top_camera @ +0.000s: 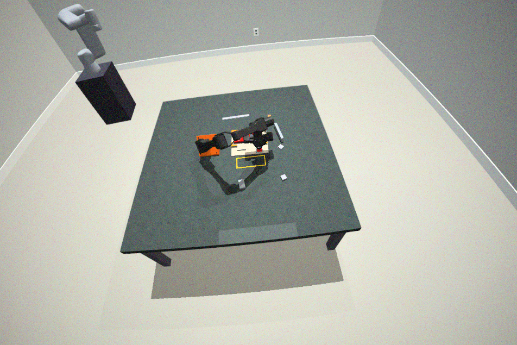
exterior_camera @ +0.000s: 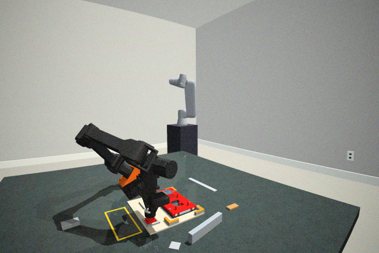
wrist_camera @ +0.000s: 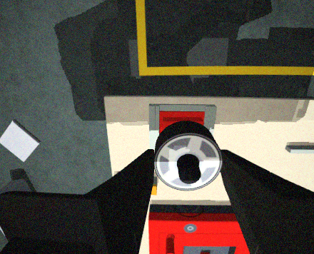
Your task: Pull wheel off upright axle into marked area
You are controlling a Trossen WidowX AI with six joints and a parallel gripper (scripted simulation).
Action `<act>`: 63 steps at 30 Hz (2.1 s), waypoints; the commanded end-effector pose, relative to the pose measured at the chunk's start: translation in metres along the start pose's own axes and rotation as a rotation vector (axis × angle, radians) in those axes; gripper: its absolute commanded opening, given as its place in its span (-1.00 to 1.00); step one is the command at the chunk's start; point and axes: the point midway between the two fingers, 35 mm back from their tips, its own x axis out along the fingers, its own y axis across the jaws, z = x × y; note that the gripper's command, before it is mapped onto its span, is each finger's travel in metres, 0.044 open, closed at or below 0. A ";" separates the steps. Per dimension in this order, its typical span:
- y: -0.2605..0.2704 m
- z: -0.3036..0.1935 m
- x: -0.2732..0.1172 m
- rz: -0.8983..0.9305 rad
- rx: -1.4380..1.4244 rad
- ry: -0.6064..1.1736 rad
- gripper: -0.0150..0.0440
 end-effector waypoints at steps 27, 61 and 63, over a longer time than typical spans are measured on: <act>0.000 -0.001 -0.012 0.006 -0.003 0.001 -0.49; 0.000 -0.001 -0.024 0.009 -0.003 0.001 -0.49; 0.000 -0.001 -0.024 0.009 -0.003 0.001 -0.49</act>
